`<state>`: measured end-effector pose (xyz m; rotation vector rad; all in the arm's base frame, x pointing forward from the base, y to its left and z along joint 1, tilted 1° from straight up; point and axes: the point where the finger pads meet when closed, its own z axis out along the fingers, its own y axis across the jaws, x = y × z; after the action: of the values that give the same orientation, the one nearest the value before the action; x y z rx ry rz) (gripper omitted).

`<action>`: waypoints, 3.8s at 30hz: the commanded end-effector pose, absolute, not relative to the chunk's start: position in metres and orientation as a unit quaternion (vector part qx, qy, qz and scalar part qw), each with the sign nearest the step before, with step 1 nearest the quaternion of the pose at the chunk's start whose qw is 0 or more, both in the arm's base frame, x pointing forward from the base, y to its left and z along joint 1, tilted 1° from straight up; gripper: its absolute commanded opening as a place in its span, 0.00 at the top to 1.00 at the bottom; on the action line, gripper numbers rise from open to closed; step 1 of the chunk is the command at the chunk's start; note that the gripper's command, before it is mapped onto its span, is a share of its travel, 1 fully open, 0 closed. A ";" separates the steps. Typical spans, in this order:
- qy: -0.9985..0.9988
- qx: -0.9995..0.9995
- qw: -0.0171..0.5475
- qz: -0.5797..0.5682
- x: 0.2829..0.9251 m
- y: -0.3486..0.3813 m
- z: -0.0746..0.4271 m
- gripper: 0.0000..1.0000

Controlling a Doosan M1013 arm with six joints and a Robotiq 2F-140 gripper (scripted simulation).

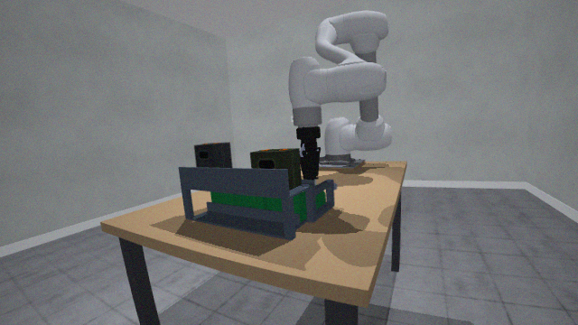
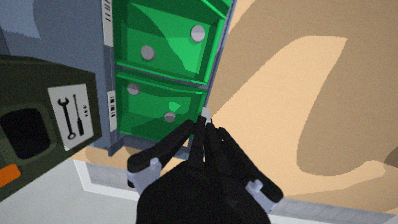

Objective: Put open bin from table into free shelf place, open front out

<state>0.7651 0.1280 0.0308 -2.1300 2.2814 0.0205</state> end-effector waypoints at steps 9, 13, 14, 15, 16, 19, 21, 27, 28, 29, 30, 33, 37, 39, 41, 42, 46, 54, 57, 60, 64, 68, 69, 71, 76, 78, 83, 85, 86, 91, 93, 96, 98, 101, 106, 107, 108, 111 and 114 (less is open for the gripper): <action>0.731 -0.682 0.010 0.007 0.767 0.128 0.031 1.00; 0.731 -0.682 0.010 0.007 0.767 0.128 0.031 1.00; 0.731 -0.682 0.010 0.007 0.767 0.128 0.031 1.00; 0.731 -0.682 0.010 0.007 0.768 0.128 0.031 1.00; 0.731 -0.682 0.010 0.007 0.768 0.128 0.031 1.00; 0.731 -0.682 0.010 0.007 0.768 0.128 0.031 1.00; 0.731 -0.682 0.010 0.007 0.768 0.128 0.031 1.00; 0.731 -0.682 0.010 0.007 0.768 0.128 0.031 1.00; 0.731 -0.682 0.010 0.007 0.768 0.128 0.031 1.00; 0.731 -0.682 0.010 0.007 0.768 0.128 0.031 1.00; 0.731 -0.682 0.010 0.007 0.768 0.128 0.031 1.00; 0.731 -0.682 0.010 0.007 0.768 0.128 0.031 1.00; 0.731 -0.682 0.010 0.007 0.768 0.128 0.031 1.00; 0.731 -0.682 0.010 0.007 0.768 0.128 0.031 1.00; 0.731 -0.682 0.010 0.007 0.768 0.128 0.031 1.00; 0.731 -0.682 0.010 0.007 0.768 0.128 0.031 1.00; 0.731 -0.682 0.010 0.007 0.768 0.128 0.031 1.00; 0.731 -0.682 0.010 0.007 0.768 0.128 0.031 1.00; 0.731 -0.682 0.010 0.007 0.768 0.128 0.031 1.00; 0.731 -0.682 0.010 0.007 0.768 0.128 0.031 1.00; 0.731 -0.682 0.010 0.007 0.768 0.128 0.031 1.00; 0.731 -0.682 0.010 0.007 0.767 0.128 0.031 1.00; 0.731 -0.682 0.010 0.007 0.767 0.128 0.032 1.00; 0.731 -0.682 0.010 0.007 0.766 0.128 0.033 1.00; 0.731 -0.682 0.010 0.007 0.761 0.128 0.037 1.00; 0.731 -0.682 0.010 0.007 0.761 0.128 0.037 1.00; 0.731 -0.682 0.010 0.007 0.755 0.128 0.043 1.00; 0.731 -0.682 0.010 0.007 0.753 0.129 0.046 1.00; 0.731 -0.682 0.010 0.007 0.752 0.129 0.047 1.00; 0.731 -0.682 0.010 0.007 0.748 0.129 0.050 1.00; 0.731 -0.682 0.010 0.007 0.748 0.129 0.051 1.00; 0.731 -0.682 0.010 0.007 0.748 0.129 0.051 1.00; 0.731 -0.682 0.010 0.007 0.748 0.129 0.051 1.00; 0.731 -0.682 0.010 0.007 0.748 0.129 0.051 1.00; 0.731 -0.682 0.010 0.007 0.748 0.129 0.057 1.00; 0.731 -0.682 0.010 0.007 0.748 0.129 0.059 1.00; 0.731 -0.682 0.010 0.007 0.748 0.128 0.062 1.00; 0.731 -0.682 0.010 0.007 0.748 0.128 0.068 1.00; 0.731 -0.682 0.010 0.007 0.748 0.128 0.075 1.00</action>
<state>0.7476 0.1283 0.0688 -2.1299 2.2814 0.0203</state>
